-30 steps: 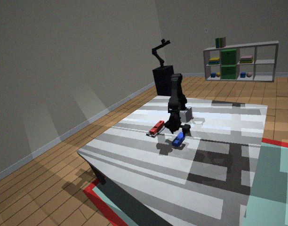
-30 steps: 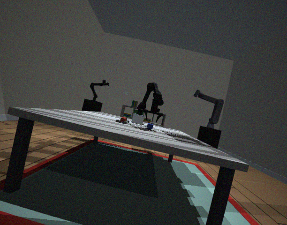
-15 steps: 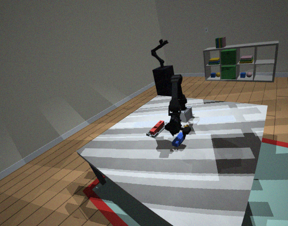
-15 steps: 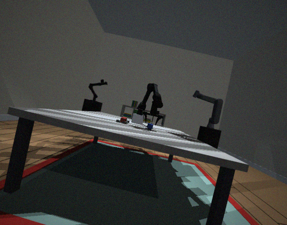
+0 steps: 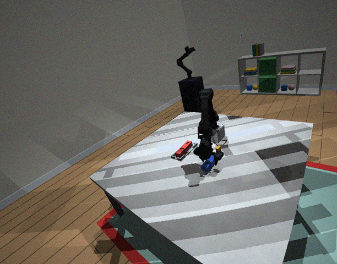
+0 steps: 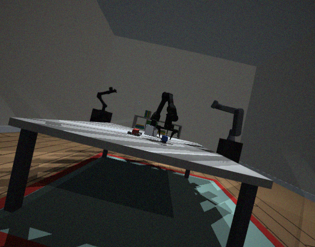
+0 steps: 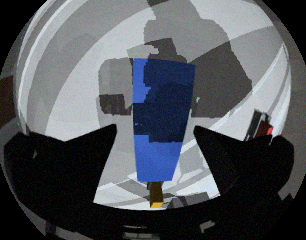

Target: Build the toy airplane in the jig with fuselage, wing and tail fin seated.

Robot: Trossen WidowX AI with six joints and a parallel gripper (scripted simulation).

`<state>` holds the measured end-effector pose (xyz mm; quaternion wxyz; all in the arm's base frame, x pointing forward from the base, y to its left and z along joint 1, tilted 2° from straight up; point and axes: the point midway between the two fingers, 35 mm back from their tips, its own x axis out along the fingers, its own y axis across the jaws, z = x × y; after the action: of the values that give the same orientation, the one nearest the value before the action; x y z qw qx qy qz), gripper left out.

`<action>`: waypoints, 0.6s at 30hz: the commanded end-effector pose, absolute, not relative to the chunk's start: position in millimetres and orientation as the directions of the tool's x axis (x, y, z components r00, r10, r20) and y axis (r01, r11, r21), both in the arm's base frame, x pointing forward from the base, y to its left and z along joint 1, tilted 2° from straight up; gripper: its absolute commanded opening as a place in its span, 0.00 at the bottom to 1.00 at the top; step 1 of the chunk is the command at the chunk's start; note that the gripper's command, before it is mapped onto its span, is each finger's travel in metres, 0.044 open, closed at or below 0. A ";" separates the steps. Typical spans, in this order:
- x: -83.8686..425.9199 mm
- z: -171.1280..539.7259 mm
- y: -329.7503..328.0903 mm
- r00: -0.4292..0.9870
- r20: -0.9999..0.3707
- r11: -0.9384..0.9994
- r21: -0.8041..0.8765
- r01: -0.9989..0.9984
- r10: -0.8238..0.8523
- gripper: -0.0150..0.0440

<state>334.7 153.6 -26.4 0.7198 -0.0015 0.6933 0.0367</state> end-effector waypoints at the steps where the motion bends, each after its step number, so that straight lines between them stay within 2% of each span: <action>1: 333.6 -31.1 153.3 0.033 -0.998 0.998 0.047 -0.048 0.049 0.91; 9: 333.6 -31.1 153.3 0.033 -0.998 0.998 0.047 -0.048 0.049 0.56; 16: 333.6 -31.1 153.3 0.033 -0.998 0.998 0.047 -0.048 0.049 0.48; 18: 334.0 -30.7 153.2 0.034 -0.998 0.998 0.048 -0.047 0.049 0.39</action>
<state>333.6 153.3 -30.6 0.7184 -0.0017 0.6947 0.0359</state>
